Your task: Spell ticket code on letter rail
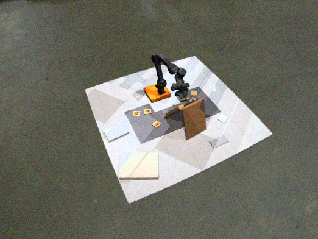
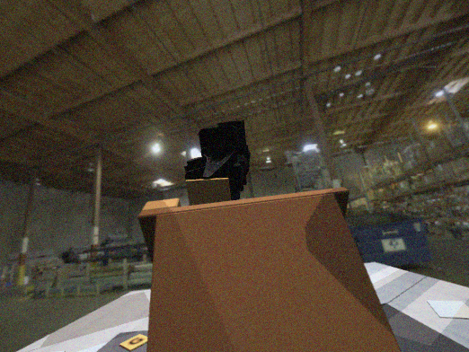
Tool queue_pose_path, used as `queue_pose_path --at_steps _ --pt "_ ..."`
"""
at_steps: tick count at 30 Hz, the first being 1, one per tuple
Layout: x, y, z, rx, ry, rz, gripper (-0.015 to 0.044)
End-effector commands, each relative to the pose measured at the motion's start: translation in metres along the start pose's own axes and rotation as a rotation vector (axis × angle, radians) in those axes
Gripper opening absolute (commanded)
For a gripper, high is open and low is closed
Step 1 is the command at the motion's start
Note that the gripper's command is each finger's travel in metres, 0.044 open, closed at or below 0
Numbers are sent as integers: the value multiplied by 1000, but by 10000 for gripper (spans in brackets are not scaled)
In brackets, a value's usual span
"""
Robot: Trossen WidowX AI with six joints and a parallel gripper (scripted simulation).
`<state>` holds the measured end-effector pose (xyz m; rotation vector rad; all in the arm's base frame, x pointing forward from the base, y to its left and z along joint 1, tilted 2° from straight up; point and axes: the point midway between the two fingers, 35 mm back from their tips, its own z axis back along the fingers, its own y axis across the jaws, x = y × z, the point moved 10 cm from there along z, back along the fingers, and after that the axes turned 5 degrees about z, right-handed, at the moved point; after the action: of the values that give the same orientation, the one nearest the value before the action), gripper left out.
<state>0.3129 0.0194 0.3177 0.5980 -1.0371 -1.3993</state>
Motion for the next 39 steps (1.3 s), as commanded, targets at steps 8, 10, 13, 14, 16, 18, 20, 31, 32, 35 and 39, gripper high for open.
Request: queue_pose_path --at_steps 8,10,13,14,16,18,20,31,32,35,39 --pt "-37 -9 6 -4 62 258 0" --pt "-45 -12 9 -4 81 312 0" --pt "-57 -16 13 -2 108 393 0" --pt "-61 -17 14 -2 118 420 0" --pt "-69 -20 17 1 136 475 0" --pt "-77 -22 20 6 155 528 0" --pt "-87 -25 23 13 174 579 0" --pt "-121 -42 43 27 238 750 0" --pt "-122 -44 45 21 238 748 0" --pt "-131 -51 50 22 250 811 0" --pt "-144 -59 57 35 270 933 0"
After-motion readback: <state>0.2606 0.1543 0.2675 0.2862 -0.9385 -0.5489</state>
